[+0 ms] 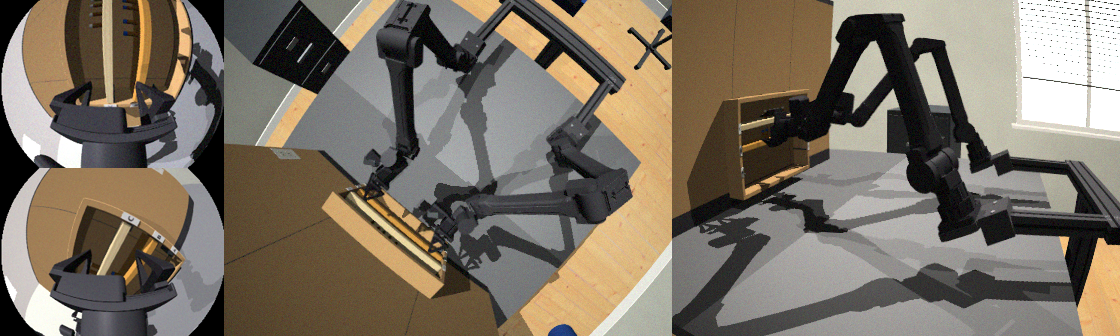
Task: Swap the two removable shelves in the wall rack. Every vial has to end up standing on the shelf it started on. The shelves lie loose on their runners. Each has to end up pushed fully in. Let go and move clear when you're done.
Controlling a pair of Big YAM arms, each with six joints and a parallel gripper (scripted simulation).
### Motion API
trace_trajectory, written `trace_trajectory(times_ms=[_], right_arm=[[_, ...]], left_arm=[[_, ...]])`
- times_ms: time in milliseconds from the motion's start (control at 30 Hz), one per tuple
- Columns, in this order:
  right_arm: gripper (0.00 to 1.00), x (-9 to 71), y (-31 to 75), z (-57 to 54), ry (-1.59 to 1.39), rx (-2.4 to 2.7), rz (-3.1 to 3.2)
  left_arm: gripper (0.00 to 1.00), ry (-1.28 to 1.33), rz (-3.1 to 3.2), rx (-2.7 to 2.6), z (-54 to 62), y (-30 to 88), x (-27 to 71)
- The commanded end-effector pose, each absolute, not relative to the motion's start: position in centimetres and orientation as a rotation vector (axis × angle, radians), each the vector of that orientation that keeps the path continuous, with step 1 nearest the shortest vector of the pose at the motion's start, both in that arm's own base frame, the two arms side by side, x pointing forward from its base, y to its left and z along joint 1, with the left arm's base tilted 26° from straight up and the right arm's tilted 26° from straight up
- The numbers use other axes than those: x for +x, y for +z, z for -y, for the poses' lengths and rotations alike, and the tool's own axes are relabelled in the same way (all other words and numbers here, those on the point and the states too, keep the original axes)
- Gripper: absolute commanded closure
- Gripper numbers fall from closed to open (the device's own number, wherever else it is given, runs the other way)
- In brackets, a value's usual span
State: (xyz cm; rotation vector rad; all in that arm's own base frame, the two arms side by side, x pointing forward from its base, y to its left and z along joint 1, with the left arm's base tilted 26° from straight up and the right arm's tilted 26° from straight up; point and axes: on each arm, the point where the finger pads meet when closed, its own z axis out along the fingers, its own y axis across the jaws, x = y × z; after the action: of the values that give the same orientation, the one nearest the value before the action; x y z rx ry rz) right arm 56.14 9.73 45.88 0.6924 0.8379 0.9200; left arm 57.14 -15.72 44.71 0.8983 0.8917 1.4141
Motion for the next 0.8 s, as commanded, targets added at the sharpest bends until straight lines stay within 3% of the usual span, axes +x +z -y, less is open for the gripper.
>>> trace_trajectory(times_ms=[0, 333, 767], right_arm=[[0.16, 55.5, 47.9, -10.5, 1.240, 0.830, -0.776], [0.16, 56.1, 48.1, -11.9, 1.404, 0.868, -0.812], [0.16, 58.9, 47.0, -11.8, 1.370, 0.869, -0.852]], left_arm=[[0.16, 1.438, -0.875, 0.824, 16.3, 47.1, 57.5], [0.16, 1.437, -0.888, 0.814, 15.8, 47.0, 57.7], [0.16, 1.446, -0.903, 0.836, 15.1, 47.2, 58.7]])
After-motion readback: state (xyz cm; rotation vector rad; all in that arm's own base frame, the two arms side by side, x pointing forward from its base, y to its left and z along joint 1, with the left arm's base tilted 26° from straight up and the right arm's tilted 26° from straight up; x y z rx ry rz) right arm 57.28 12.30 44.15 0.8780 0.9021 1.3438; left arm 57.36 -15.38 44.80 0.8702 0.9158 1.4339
